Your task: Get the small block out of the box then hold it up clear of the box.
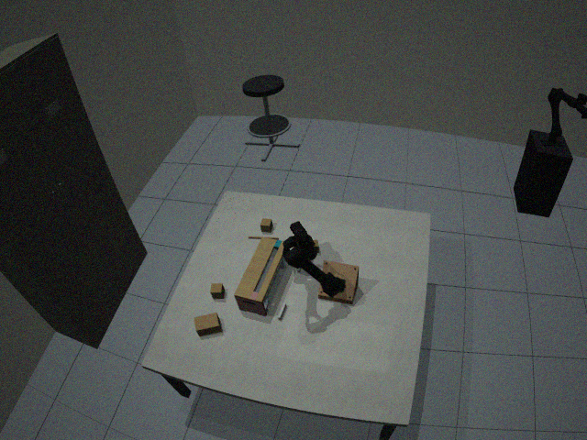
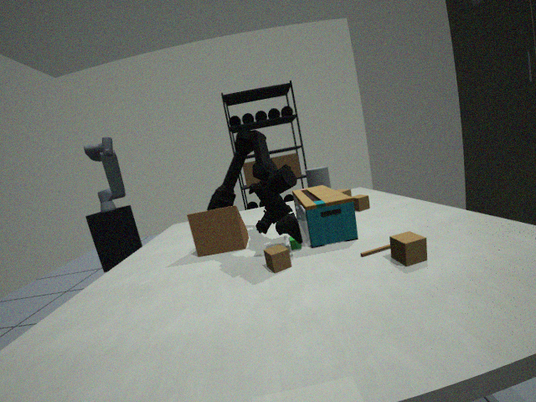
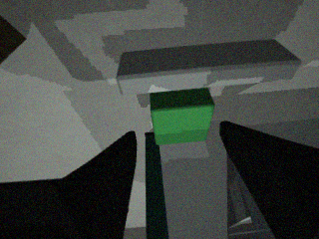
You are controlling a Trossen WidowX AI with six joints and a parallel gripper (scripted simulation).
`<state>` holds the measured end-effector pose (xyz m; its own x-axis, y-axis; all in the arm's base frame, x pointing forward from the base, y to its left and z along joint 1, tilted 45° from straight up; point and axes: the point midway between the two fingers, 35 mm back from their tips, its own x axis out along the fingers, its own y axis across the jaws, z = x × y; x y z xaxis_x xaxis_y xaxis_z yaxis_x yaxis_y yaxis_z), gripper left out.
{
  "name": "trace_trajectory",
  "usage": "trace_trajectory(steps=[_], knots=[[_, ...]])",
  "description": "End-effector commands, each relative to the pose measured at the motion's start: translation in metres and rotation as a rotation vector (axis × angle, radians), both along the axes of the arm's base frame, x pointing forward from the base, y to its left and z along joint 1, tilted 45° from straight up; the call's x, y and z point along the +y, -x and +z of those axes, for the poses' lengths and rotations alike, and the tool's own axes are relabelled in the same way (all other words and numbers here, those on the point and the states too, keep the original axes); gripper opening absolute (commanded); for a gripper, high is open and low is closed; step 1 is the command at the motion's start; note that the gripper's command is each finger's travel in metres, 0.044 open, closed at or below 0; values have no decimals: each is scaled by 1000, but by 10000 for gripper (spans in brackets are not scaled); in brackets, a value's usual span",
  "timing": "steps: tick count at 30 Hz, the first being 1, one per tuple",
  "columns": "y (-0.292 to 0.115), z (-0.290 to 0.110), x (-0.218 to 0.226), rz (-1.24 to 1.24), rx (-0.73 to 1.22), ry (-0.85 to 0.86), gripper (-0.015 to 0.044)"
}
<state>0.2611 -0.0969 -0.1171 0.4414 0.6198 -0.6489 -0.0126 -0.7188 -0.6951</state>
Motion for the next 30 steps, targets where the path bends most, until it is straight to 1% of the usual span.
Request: trace_trajectory(steps=[1,7,15,18,20,30], knots=[[1,-5,7,-1,6,-9,285],[1,-9,12,-1,5,-10,285],[1,-9,12,-1,5,-10,75],[1,-9,12,-1,5,-10,55],[-3,-6,8,11,-25,10,3],[2,29,-28,3,0,-1,0]])
